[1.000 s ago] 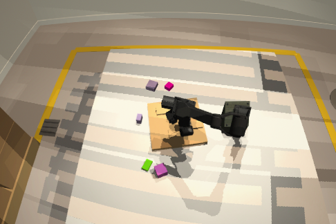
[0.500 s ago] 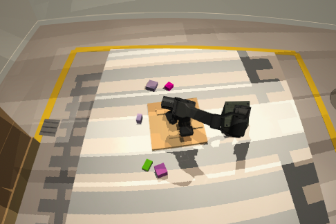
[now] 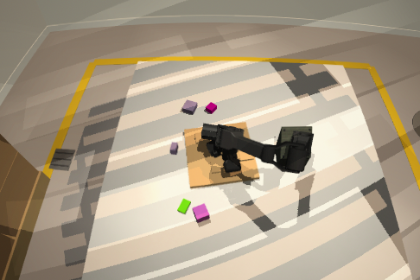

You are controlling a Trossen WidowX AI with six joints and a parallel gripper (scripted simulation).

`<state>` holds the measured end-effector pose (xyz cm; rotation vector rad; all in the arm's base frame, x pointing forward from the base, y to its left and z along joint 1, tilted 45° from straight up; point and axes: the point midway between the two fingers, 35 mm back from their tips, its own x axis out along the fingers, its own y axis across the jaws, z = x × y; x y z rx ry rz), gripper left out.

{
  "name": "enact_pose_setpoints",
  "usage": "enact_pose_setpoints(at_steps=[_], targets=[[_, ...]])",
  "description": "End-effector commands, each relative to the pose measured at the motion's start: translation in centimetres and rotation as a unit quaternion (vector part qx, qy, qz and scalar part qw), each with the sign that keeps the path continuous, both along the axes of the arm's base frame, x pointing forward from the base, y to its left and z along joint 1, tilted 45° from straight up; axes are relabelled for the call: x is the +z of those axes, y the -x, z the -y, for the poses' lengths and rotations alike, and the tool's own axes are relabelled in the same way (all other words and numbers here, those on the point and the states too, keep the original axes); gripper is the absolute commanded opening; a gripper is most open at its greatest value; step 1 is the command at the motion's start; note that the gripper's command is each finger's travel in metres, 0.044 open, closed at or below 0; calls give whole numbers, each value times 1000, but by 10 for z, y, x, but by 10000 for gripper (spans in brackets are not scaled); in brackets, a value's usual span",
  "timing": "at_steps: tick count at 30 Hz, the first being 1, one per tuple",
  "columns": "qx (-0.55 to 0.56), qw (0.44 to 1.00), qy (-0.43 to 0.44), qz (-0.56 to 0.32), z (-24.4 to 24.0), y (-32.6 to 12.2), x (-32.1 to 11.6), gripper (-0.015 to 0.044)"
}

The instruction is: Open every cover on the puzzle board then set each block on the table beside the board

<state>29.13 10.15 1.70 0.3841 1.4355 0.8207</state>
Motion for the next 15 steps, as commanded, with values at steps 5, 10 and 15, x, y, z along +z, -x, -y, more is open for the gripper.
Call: enact_pose_setpoints(at_steps=[5,10,15], targets=[[-1,1000,-1,-7,-6,3,-8,0],[-1,1000,-2,-7,-9,3,-11,0],[-1,1000,-2,-7,-13,4,-15,0]])
